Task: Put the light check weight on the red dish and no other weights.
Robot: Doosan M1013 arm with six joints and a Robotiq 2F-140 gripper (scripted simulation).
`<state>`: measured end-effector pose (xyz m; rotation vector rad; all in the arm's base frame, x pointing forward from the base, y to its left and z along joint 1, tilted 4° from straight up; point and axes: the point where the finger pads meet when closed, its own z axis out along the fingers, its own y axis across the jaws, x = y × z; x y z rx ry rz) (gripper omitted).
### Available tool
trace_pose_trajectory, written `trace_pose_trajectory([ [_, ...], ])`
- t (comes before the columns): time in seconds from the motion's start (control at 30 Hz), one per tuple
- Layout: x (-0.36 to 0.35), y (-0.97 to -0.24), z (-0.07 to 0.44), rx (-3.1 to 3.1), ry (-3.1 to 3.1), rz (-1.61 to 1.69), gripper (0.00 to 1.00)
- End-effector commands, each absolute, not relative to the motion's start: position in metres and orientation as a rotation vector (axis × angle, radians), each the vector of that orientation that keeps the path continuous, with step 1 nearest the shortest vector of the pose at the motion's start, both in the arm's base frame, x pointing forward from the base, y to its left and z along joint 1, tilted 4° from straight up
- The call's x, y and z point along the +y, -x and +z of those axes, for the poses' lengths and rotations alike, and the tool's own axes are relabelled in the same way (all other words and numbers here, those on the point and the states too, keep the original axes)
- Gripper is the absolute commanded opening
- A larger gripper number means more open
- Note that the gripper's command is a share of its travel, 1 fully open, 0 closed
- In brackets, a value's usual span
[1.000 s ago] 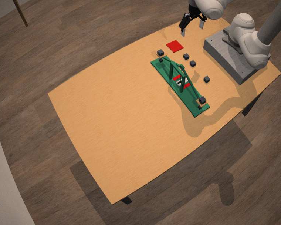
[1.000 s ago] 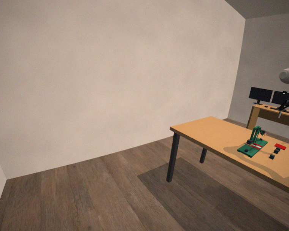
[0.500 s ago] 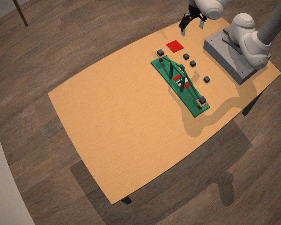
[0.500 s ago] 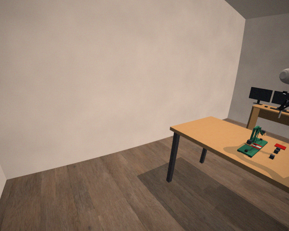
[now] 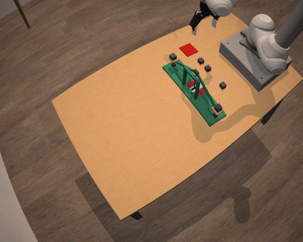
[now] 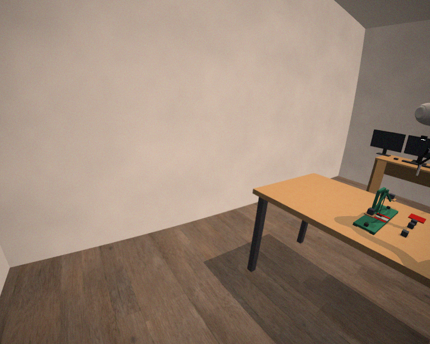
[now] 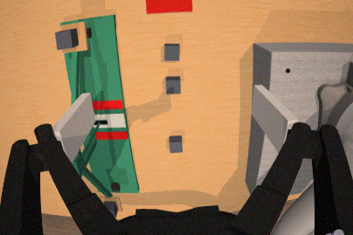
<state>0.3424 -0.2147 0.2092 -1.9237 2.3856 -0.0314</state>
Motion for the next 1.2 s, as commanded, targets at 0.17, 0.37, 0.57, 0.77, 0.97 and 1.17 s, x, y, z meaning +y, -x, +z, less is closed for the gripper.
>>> trace_pose_trajectory([
  [0.17, -0.253, -0.335, 0.208, 2.386, 1.927, -0.024, 1.0],
  [0.37, -0.26, -0.333, 0.207, 2.386, 1.927, -0.024, 1.0],
  [0.57, -0.263, -0.34, 0.205, 2.385, 1.927, -0.024, 1.0],
  [0.77, -0.287, -0.434, 0.169, 2.383, 1.93, -0.024, 1.0],
  [0.97, -0.291, -0.463, 0.155, 2.383, 1.931, -0.024, 1.0],
  [1.17, -0.293, -0.509, 0.129, 2.382, 1.932, -0.024, 0.35],
])
